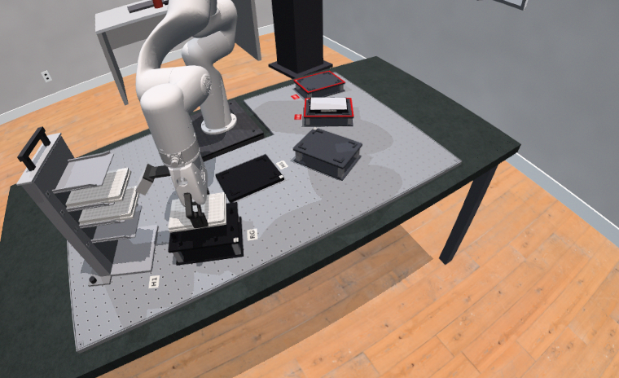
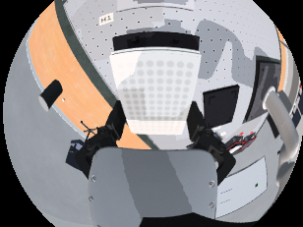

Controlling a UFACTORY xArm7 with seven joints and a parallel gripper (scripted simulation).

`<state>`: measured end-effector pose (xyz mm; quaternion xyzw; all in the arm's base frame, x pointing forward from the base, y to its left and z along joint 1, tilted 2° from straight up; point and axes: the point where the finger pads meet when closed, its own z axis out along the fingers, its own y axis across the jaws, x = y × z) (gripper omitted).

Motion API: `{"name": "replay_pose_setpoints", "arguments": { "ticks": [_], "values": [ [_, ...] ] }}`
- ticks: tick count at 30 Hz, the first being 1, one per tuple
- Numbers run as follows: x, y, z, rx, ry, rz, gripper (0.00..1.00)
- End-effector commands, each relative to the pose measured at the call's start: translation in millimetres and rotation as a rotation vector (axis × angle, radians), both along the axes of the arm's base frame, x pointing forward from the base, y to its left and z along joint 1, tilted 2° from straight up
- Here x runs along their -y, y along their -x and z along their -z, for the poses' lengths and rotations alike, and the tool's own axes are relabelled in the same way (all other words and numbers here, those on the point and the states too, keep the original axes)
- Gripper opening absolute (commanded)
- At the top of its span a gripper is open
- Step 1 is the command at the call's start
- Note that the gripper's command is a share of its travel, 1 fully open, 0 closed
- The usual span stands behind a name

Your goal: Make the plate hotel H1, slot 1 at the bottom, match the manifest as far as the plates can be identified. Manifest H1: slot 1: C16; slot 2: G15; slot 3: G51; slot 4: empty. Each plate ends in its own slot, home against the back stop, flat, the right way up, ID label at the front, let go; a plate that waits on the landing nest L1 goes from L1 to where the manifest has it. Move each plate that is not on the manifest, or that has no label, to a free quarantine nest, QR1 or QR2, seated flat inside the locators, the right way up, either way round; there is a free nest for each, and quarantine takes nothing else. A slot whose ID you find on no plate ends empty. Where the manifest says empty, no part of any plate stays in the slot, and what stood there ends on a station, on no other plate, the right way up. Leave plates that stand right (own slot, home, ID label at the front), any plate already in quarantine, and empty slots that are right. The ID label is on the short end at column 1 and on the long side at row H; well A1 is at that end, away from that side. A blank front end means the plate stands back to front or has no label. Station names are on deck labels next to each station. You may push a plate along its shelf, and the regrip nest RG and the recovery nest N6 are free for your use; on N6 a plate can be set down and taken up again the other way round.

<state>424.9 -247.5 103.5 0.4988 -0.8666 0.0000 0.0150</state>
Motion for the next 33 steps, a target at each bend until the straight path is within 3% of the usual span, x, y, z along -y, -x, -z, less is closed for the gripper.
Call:
{"name": "replay_pose_setpoints", "arguments": {
  "ticks": [1, 15, 33],
  "values": [
    [0.8, -1.1, 6.2, 0.004, 0.001, 0.000, 0.00],
    [1.1, -0.7, 25.5, 0.004, 0.001, 0.000, 0.00],
    [1.2, -0.7, 25.4, 0.004, 0.001, 0.000, 0.00]
  ]
}}
